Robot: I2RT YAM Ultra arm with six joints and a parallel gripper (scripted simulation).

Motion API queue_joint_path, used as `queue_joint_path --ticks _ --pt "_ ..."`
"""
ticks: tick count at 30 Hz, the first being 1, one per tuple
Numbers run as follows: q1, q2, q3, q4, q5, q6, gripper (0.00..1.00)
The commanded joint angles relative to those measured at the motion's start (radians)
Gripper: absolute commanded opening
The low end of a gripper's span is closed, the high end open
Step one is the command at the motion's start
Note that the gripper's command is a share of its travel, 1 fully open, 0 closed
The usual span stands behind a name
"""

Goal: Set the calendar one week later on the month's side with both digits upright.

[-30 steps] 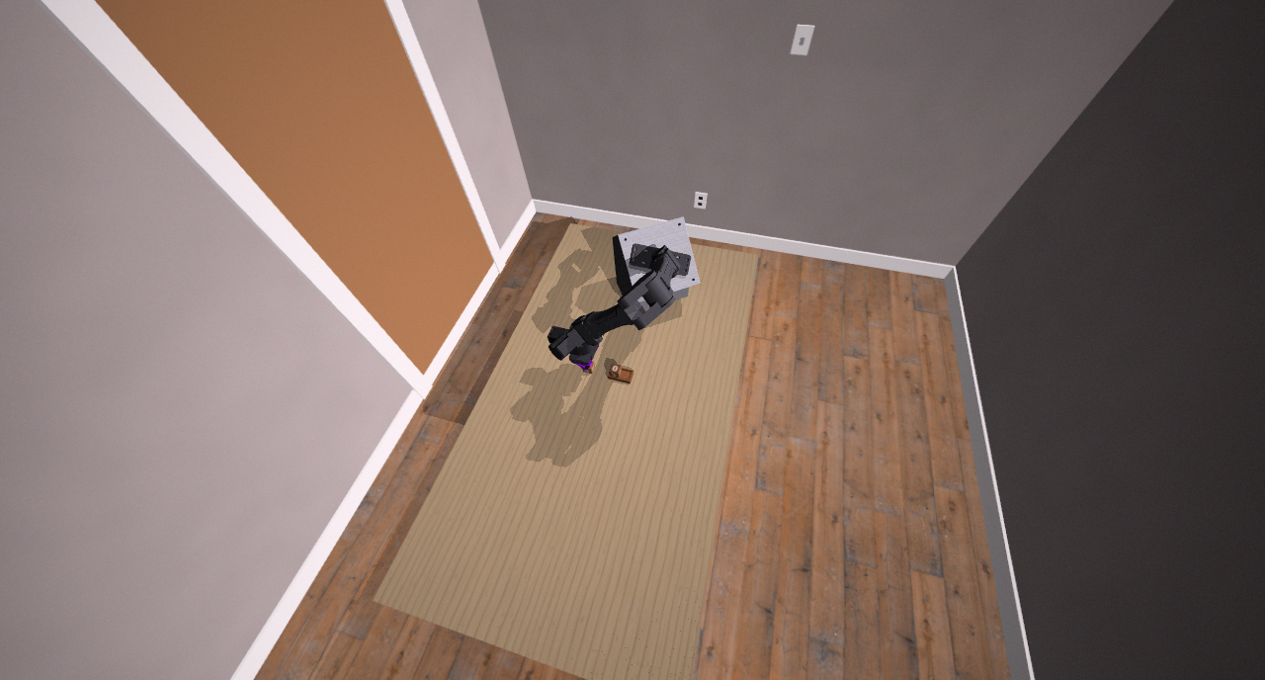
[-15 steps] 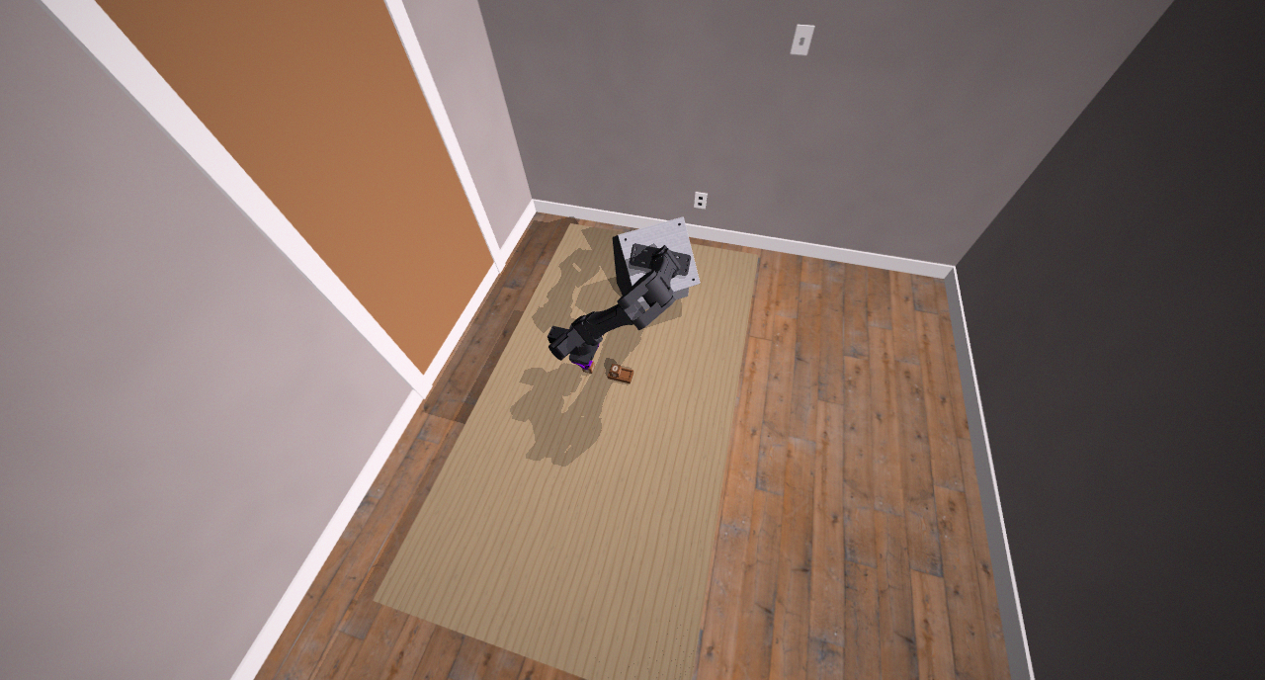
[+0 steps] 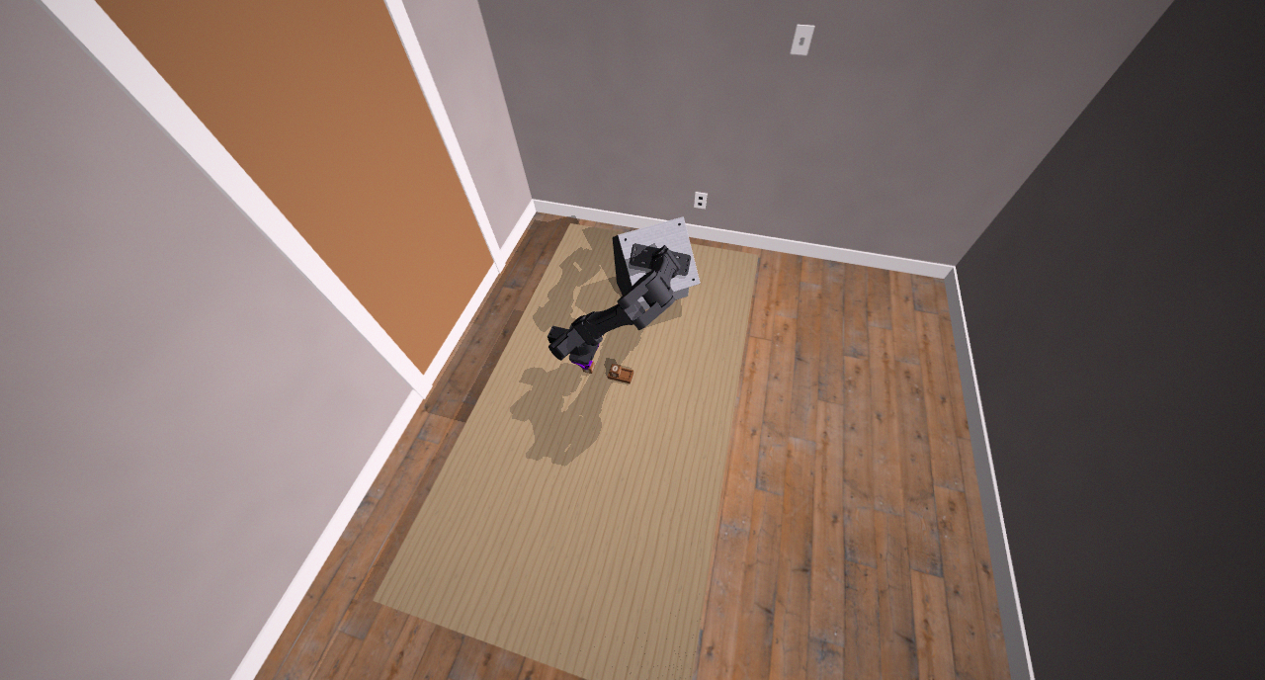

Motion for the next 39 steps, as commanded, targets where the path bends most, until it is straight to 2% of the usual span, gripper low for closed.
queue_joint_path --ticks 1,20,39 --pt "-0.014 -0.004 0.003 0.001 0.007 -0.001 0.47" --pt "0.029 0.055 0.008 0.089 0.022 0.052 0.47" --pt "0.04 0.071 0.011 0.111 0.026 0.065 0.47"
